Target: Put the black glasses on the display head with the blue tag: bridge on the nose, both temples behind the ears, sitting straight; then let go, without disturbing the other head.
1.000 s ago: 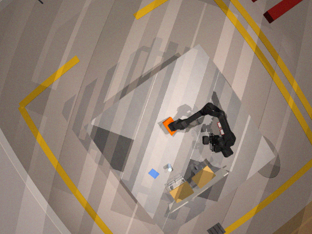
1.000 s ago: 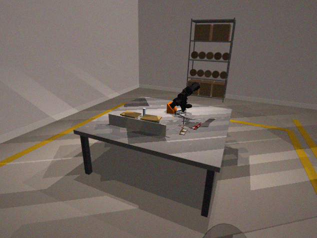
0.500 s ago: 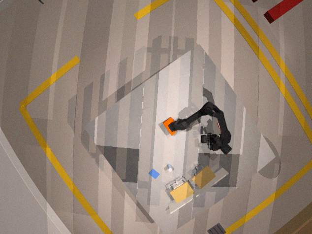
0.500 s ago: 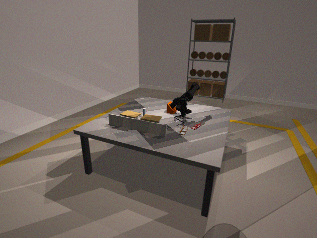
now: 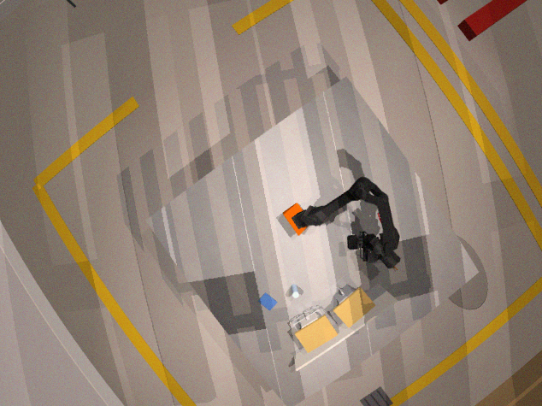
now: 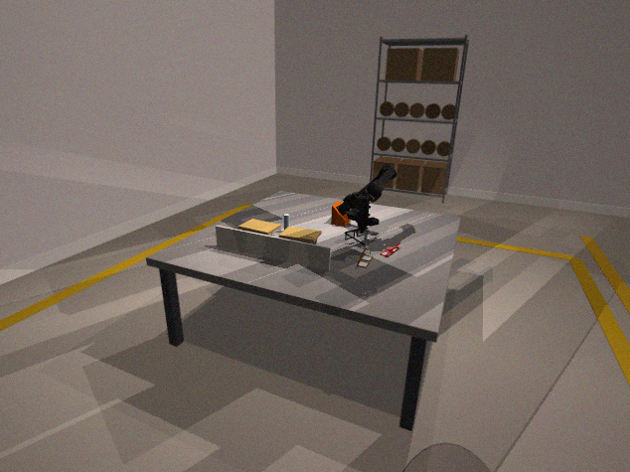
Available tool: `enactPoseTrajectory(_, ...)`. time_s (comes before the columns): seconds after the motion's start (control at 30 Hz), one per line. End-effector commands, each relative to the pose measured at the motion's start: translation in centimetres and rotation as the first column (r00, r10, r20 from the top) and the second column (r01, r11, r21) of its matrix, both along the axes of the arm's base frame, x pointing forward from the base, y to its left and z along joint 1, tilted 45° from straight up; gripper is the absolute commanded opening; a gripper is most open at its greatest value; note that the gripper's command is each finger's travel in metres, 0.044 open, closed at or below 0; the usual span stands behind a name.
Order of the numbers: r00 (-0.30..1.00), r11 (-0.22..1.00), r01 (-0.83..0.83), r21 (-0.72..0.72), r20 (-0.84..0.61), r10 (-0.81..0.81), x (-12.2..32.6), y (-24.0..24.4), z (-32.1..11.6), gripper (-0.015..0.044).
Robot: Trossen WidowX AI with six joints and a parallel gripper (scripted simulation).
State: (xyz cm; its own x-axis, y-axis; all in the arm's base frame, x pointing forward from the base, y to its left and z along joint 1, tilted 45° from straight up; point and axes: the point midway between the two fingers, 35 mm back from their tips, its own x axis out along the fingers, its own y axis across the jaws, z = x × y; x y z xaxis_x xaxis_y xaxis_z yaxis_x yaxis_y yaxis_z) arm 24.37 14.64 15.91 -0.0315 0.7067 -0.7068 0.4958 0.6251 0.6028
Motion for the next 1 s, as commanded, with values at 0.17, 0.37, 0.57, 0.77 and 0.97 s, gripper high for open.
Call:
enactPoseTrajectory(0.17, 1.000, 1.000, -0.001, -0.001, 0.001, 0.001, 0.2, -0.4, -0.5, 0.0000)
enactPoseTrajectory(0.37, 1.000, 1.000, -0.001, -0.001, 0.001, 0.001, 0.3, -0.8, -0.9, 0.0000)
enactPoseTrajectory(0.57, 1.000, 1.000, -0.001, -0.001, 0.001, 0.001, 0.5, -1.1, -1.2, 0.0000)
enactPoseTrajectory(0.77, 1.000, 1.000, -0.001, -0.002, 0.001, 0.001, 0.8, -1.4, -1.5, 0.0000)
enactPoseTrajectory(0.97, 1.000, 1.000, -0.001, -0.002, 0.001, 0.001, 1.0, -1.7, -1.8, 0.0000)
